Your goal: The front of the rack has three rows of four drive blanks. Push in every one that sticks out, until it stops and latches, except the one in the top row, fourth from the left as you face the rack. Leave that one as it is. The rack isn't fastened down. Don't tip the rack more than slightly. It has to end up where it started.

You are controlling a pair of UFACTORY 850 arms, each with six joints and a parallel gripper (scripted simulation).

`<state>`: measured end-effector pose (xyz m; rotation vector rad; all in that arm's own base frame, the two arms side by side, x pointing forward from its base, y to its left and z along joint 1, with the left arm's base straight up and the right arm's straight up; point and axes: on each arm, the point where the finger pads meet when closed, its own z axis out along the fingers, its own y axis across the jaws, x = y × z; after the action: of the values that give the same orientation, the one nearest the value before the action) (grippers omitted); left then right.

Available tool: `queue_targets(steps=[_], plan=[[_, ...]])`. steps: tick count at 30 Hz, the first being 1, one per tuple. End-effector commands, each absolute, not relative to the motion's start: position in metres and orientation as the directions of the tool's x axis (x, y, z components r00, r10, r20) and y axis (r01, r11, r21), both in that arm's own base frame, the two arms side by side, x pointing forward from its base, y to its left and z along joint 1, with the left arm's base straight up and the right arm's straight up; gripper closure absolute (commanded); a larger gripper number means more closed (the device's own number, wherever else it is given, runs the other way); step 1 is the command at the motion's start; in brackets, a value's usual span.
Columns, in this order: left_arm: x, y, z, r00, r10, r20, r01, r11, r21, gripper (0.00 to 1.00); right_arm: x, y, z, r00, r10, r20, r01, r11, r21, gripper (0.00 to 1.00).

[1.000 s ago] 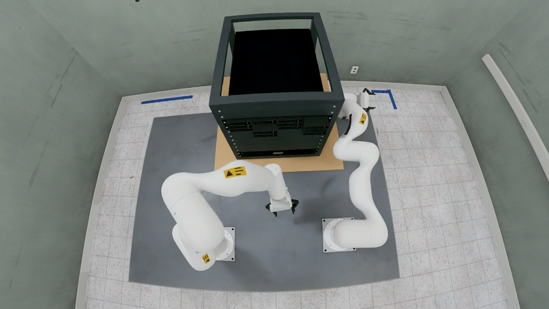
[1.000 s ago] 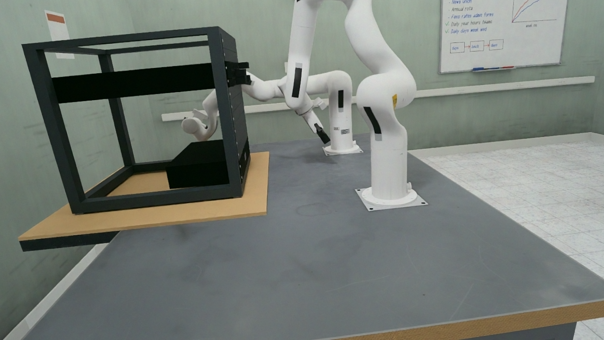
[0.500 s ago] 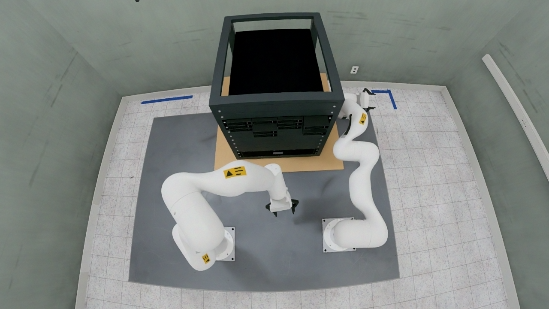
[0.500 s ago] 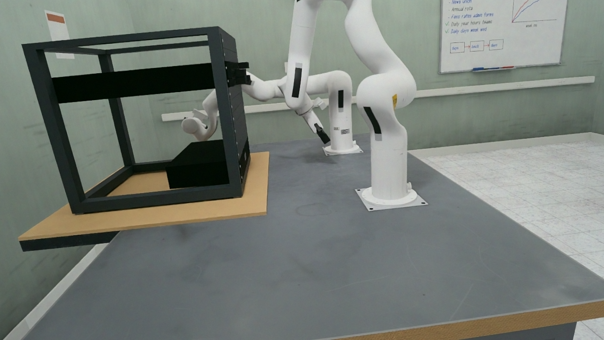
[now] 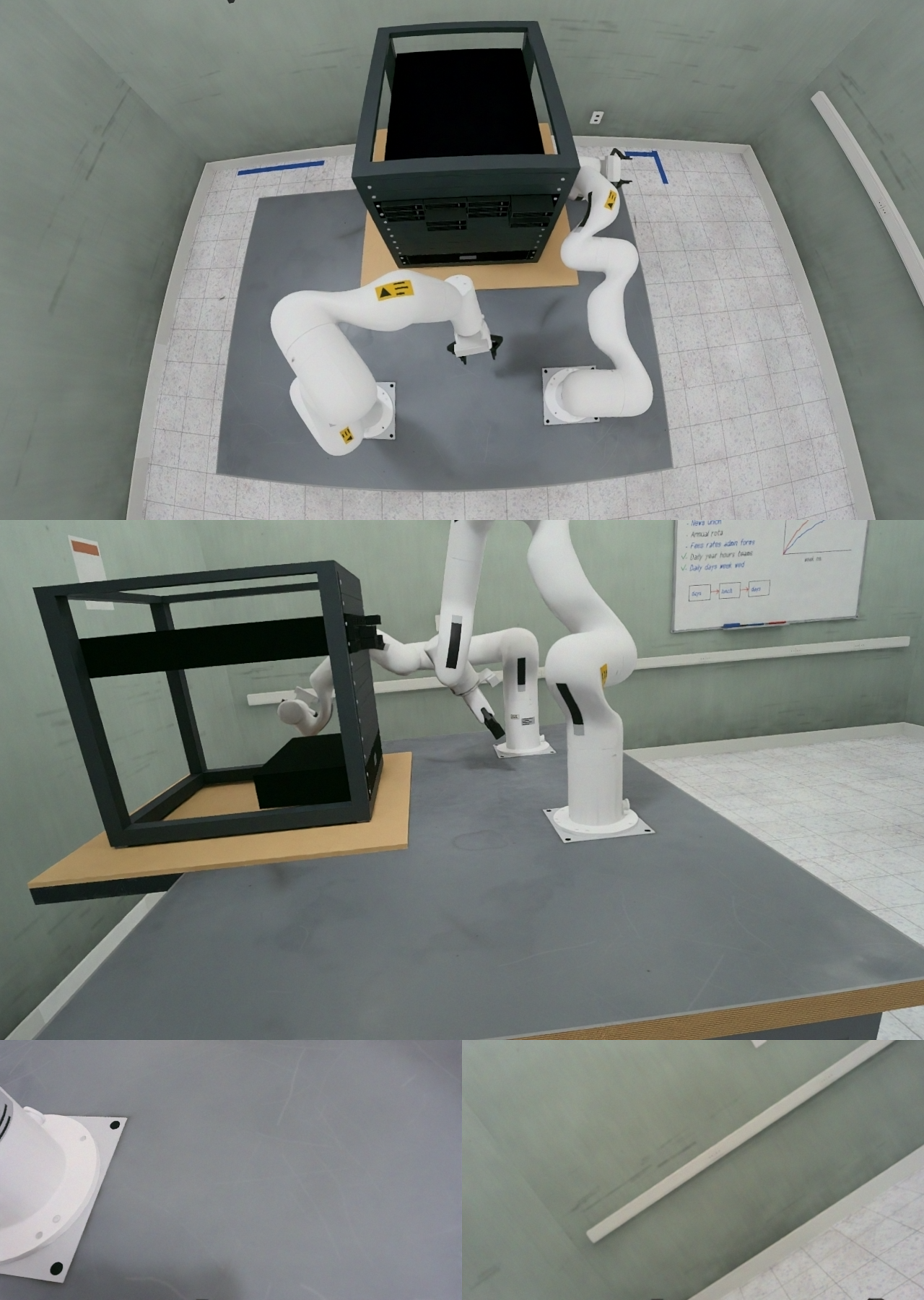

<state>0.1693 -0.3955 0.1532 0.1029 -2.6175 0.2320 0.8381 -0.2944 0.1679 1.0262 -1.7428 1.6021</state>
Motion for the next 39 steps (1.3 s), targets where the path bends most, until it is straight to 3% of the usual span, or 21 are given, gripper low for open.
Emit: queue_targets(steps=[1,21,39], plan=[[0.170,-0.396,0.157,-0.868,-0.047,0.495,-0.132,0.982,-0.137,0.00,0.839,-0.294,0.170,-0.557,-0.165,0.814,-0.825,-0.004,-0.565,0.00],[0.178,-0.398,0.191,-0.831,-0.257,0.494,-0.308,0.951,-0.024,0.00,0.839,-0.294,0.170,-0.557,-0.165,0.814,-0.825,-0.004,-0.565,0.00],[0.191,-0.394,0.245,-0.706,-0.566,0.425,-0.568,0.811,0.137,0.00,0.830,-0.295,0.170,-0.557,-0.164,0.814,-0.825,-0.004,-0.565,0.00]])
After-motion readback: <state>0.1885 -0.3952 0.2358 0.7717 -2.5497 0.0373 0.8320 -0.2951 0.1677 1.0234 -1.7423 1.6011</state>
